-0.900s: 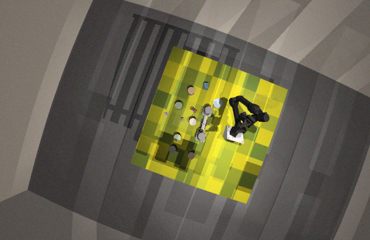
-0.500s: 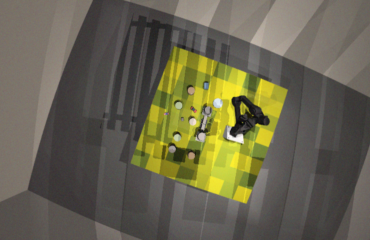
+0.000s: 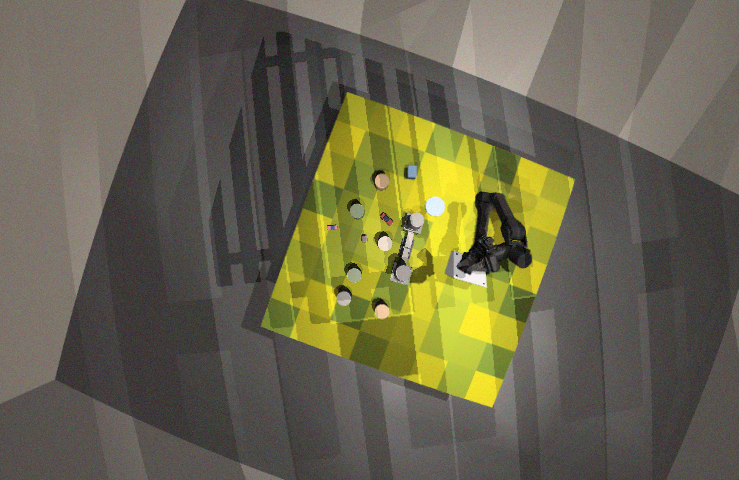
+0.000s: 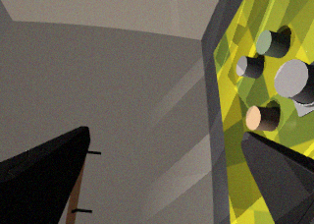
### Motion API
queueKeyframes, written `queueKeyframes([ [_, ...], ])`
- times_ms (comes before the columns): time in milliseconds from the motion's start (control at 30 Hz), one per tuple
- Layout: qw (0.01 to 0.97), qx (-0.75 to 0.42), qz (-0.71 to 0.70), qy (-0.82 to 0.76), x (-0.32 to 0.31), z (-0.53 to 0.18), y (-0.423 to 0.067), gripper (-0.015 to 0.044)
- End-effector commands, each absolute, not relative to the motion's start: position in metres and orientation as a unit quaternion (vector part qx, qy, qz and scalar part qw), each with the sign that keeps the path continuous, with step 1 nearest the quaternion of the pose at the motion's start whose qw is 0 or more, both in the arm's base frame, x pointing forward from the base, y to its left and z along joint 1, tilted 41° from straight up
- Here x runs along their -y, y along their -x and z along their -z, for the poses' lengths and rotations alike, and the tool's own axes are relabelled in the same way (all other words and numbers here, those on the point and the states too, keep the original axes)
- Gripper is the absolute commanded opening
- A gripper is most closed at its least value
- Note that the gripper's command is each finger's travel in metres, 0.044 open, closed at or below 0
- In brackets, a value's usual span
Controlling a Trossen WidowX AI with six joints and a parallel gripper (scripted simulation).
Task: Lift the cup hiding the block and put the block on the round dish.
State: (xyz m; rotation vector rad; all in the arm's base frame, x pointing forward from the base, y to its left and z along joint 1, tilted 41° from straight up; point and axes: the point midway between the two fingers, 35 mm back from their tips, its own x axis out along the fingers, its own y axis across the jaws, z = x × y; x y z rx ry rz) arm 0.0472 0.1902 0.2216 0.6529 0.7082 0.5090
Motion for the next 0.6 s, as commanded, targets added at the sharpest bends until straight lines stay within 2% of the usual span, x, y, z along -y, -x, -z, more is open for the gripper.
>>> queueKeyframes([
  [0, 0.886, -0.319, -0.225, -0.249, -0.191, -0.213, -0.055, 0.0440],
  [567, 0.952, -0.276, -0.129, 0.012, -0.181, -0.175, -0.091, 0.0440],
])
